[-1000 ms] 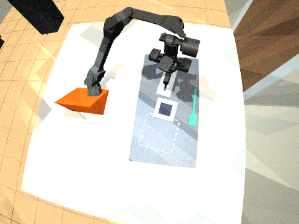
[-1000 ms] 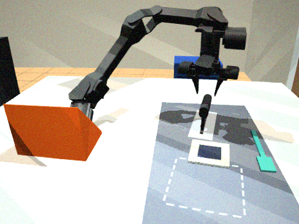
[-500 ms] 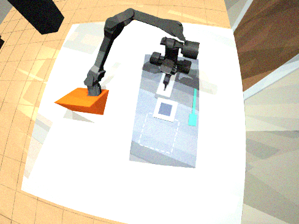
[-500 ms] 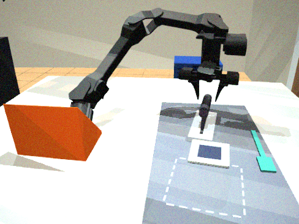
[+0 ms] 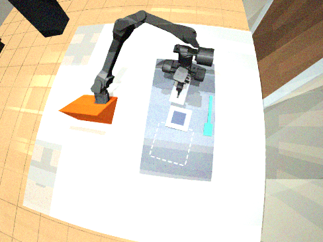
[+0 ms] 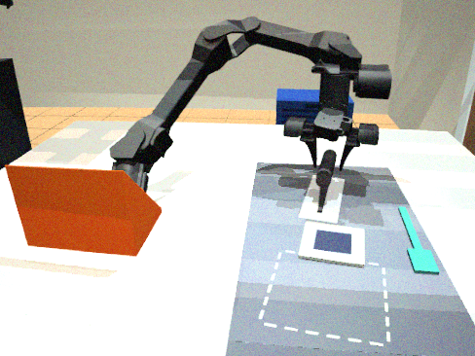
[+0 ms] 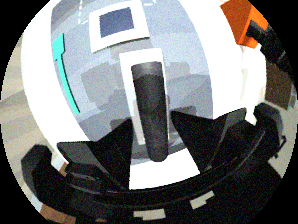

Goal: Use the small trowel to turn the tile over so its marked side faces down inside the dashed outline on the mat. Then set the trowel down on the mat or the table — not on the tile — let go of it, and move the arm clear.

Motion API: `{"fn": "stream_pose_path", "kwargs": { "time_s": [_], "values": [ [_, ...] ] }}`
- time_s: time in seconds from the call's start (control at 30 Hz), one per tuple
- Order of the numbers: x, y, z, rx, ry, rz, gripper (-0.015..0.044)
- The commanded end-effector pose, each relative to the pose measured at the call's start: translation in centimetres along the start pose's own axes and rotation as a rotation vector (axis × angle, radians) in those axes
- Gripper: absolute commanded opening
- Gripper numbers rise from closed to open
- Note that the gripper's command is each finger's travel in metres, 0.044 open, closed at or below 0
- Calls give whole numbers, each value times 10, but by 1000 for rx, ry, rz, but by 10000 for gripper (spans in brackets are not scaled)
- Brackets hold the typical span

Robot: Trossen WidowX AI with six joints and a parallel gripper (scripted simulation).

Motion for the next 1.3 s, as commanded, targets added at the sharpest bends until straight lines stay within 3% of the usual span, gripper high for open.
{"fn": "stream_pose_path", "kwargs": {
  "time_s": [0.0, 0.2, 0.8, 1.27],
  "values": [
    [1, -2, -4, -8, 1, -7, 165],
    [1, -2, -4, -8, 1, -7, 130],
    [1, -2, -4, -8, 1, -11, 130],
    [1, -2, -4, -8, 1, -185, 130]
  ]
}}
Point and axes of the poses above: the point midway between the two fingers, 35 mm back from their tips, its own z axis back along the fingers, its own y axis across the jaws, x = y × z, the point moved 3 cm from there along z, back along the fingers, and after that the axes turned 11 degrees about -z, right-handed, at the moved point
